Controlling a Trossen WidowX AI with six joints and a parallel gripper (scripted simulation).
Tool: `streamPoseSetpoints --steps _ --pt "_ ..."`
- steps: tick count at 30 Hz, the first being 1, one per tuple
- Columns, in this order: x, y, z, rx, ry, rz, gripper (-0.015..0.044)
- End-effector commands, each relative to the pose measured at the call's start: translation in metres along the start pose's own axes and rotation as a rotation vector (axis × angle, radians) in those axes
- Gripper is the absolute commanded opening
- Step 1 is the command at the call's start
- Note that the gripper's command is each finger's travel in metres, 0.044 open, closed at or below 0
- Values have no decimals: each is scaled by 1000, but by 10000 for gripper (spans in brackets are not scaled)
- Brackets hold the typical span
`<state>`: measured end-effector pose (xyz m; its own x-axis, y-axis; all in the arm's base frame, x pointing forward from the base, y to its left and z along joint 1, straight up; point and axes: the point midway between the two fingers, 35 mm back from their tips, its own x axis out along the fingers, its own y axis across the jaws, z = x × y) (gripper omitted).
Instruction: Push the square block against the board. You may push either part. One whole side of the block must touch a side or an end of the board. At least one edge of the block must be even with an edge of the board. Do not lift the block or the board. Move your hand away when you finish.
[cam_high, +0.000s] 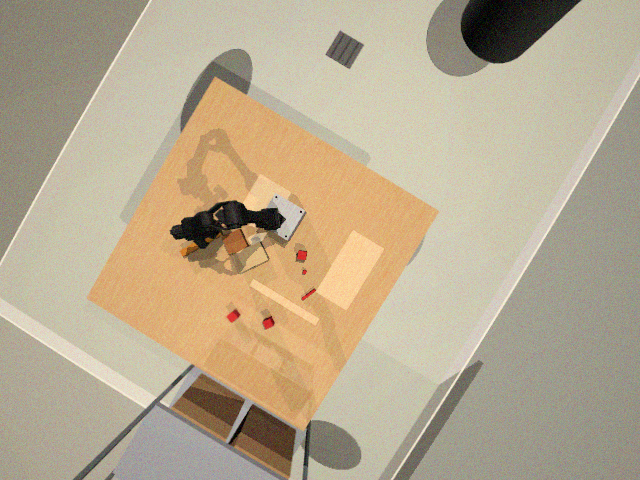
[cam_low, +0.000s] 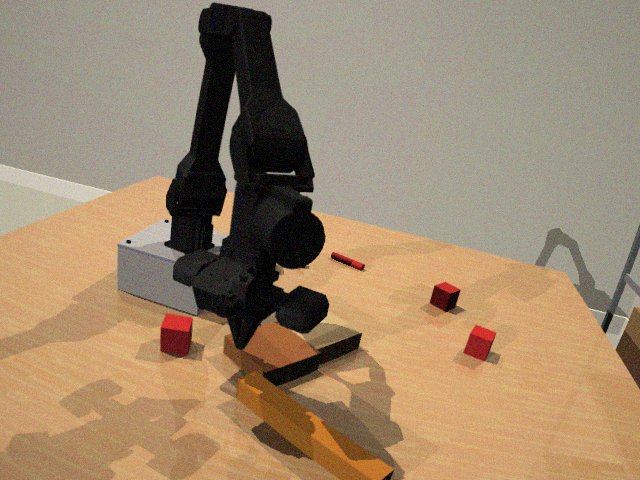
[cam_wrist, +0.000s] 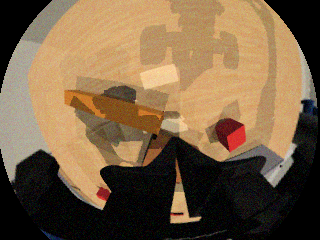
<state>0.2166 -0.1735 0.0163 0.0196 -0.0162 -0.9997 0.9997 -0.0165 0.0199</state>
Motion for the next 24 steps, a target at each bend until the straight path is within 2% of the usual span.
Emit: streamPoseSetpoints --steps 1,24 --pt "-2 14 -7 -159 -5 1 0" --pt "-1 76 -55 -933 3 9 0"
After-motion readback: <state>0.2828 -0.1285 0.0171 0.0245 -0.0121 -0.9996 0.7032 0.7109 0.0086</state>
